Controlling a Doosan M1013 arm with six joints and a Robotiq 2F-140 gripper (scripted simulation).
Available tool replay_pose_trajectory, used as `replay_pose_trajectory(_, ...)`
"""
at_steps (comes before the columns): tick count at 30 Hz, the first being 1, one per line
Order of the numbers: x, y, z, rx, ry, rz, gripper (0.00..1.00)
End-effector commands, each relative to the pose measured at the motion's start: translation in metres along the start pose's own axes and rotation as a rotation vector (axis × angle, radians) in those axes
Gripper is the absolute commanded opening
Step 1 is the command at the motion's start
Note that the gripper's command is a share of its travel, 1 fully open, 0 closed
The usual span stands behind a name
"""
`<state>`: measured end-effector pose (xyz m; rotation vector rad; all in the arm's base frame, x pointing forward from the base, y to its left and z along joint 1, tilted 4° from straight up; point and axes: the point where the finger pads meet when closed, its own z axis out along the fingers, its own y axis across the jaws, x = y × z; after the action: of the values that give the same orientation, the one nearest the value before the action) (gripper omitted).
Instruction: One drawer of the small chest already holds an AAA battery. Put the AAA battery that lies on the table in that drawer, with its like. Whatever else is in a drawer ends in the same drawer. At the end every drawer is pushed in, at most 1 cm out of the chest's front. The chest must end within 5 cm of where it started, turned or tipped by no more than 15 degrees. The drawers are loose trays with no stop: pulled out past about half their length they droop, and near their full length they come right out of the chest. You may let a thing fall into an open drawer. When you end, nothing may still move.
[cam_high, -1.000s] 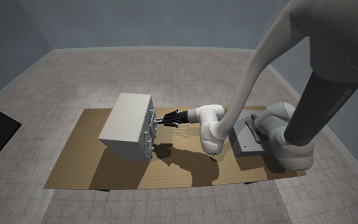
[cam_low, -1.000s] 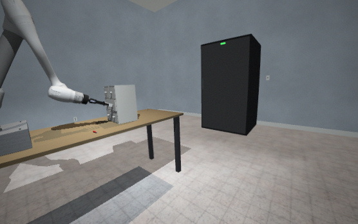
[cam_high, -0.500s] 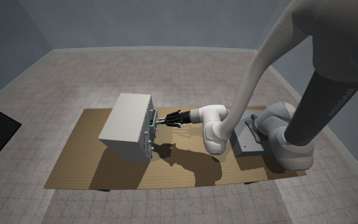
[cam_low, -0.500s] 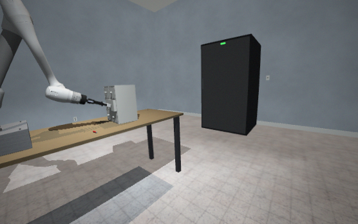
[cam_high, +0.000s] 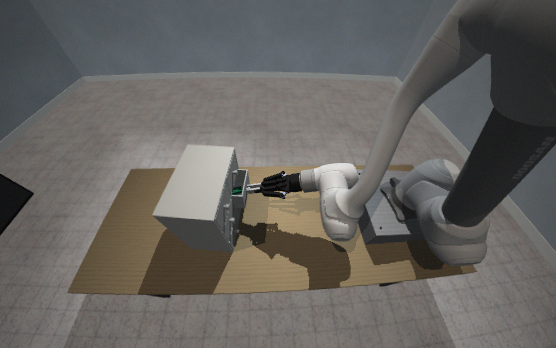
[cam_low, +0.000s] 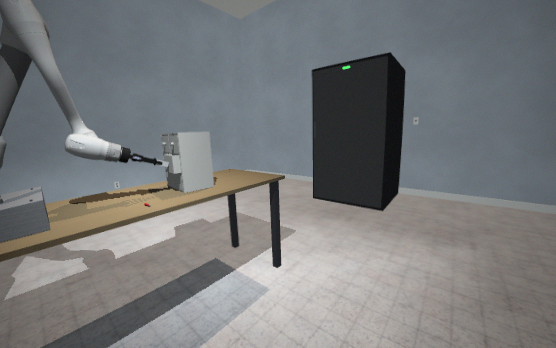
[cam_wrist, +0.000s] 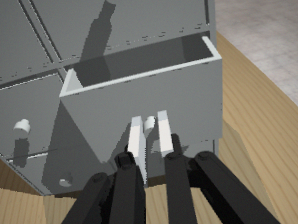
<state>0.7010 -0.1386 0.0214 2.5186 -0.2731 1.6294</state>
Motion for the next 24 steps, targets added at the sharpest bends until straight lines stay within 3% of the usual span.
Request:
replay_pose_trajectory(1,-0.002,0.0,-0.006,0.0,0.0,0.0,0.08)
replay_pose_trajectory(24,-0.009,0.0,-0.024,0.0,0.0,0.0,0.08)
